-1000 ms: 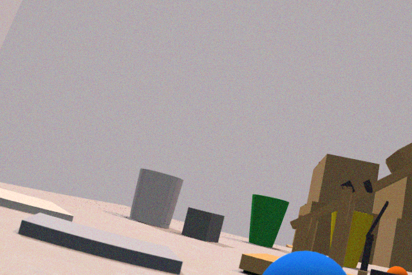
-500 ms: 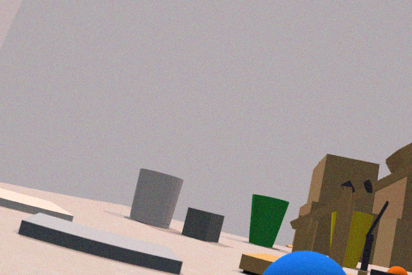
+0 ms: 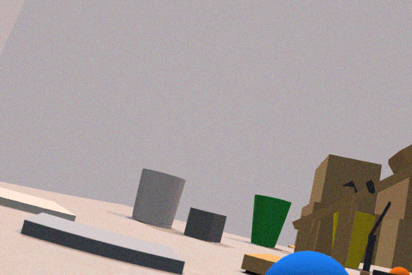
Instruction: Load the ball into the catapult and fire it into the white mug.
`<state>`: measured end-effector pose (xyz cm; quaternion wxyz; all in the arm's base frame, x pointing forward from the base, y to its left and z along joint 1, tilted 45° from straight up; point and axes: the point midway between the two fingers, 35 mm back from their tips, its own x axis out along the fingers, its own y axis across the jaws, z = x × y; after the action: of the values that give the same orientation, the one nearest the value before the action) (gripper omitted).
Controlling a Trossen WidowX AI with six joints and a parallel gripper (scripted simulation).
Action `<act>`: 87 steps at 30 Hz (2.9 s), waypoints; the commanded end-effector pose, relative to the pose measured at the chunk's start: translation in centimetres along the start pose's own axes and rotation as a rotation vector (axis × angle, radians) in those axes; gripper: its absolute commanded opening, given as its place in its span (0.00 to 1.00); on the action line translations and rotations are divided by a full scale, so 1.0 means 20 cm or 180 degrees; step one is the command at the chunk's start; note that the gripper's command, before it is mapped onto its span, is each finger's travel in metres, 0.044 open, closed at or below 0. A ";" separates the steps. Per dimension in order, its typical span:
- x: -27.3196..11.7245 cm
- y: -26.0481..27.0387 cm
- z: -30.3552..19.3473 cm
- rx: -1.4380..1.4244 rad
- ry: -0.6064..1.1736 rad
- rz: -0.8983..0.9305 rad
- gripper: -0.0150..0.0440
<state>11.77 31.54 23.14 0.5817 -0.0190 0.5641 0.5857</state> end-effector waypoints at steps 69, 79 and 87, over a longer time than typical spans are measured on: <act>-0.65 -1.50 -0.50 0.3474 -0.0949 -0.0281 0.25; -0.57 -1.48 -0.50 0.3476 -0.0948 -0.0286 0.25; -0.51 -1.46 -0.50 0.3477 -0.0948 -0.0287 0.25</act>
<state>29.53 8.42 7.89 0.6073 0.3413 0.6948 0.1791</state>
